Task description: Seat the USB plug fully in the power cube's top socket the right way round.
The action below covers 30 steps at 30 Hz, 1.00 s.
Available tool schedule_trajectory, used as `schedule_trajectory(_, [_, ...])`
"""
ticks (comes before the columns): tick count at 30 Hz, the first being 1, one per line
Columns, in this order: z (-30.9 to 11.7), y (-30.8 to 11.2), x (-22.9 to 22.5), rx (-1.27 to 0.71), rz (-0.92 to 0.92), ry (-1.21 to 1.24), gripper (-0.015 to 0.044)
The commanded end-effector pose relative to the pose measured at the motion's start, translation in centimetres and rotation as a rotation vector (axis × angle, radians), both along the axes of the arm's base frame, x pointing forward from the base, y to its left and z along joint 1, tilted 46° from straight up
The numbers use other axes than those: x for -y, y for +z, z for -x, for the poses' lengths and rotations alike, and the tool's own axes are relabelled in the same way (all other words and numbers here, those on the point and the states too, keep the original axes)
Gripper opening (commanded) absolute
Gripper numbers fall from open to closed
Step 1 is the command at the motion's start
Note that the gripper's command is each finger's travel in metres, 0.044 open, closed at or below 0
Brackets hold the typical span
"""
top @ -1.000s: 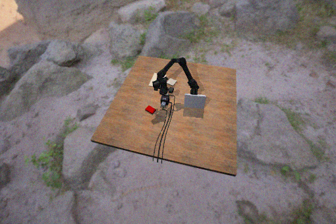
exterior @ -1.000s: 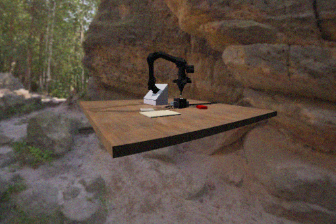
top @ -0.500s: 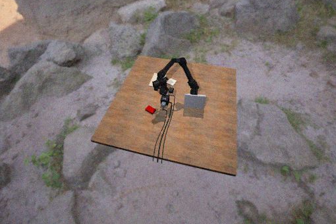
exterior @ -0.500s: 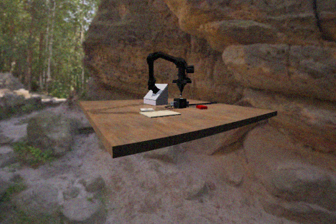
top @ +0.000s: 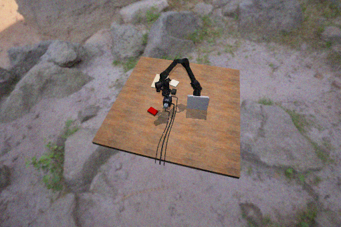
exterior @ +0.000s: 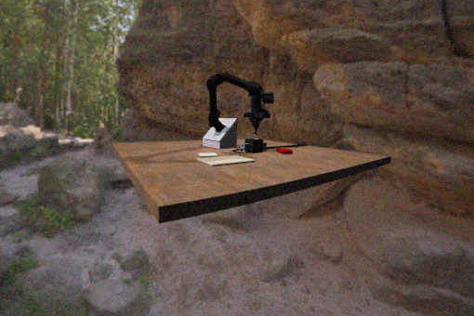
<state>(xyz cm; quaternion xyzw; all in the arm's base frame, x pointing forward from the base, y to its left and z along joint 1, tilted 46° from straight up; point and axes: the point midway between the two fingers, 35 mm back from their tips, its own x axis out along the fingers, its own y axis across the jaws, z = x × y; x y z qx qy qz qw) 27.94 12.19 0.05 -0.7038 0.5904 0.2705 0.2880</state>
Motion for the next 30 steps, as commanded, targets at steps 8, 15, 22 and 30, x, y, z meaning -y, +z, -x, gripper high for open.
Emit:
schedule_trajectory(8, [0.01,-0.18,0.0,-0.005,-0.014,0.002,0.0])
schedule_trajectory(15, [0.0,-0.27,0.02,-0.006,-0.02,0.003,0.0])
schedule_trajectory(22, [-0.01,-0.36,0.05,-0.007,-0.027,0.004,0.0])
schedule_trajectory(30, [-0.02,-0.47,0.07,-0.008,-0.034,0.005,0.0])
